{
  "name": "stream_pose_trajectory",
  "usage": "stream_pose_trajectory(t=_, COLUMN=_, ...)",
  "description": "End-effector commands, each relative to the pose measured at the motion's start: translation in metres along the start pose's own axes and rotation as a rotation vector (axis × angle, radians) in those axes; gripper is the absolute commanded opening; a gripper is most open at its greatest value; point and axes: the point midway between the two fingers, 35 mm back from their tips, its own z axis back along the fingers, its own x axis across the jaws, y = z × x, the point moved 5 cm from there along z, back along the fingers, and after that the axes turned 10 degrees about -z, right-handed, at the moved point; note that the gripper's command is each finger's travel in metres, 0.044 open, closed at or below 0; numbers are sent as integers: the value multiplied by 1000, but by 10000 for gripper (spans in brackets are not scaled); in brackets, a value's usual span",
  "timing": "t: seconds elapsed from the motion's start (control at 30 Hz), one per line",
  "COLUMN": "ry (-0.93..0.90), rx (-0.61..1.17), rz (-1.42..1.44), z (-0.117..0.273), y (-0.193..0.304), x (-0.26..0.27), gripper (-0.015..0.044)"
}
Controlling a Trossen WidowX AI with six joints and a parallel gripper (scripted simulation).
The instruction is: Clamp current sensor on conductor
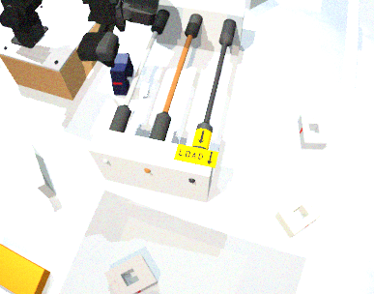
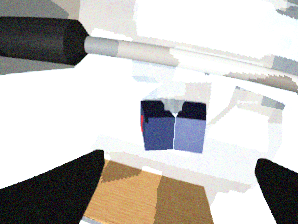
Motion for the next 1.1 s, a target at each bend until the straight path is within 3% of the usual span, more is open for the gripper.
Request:
stream_pose_trajectory(t=0.0, ry=3, rx=11, rz=5, z=-8, y=1, x=0, gripper=440)
stream_pose_trajectory(t=1.0, ry=2, rx=12, rz=5, z=-53, y=4, x=0, gripper=440)
stream_pose_trajectory(t=1.07, ry=0, rx=1, rz=11, z=-49, y=2, x=0, gripper=387)
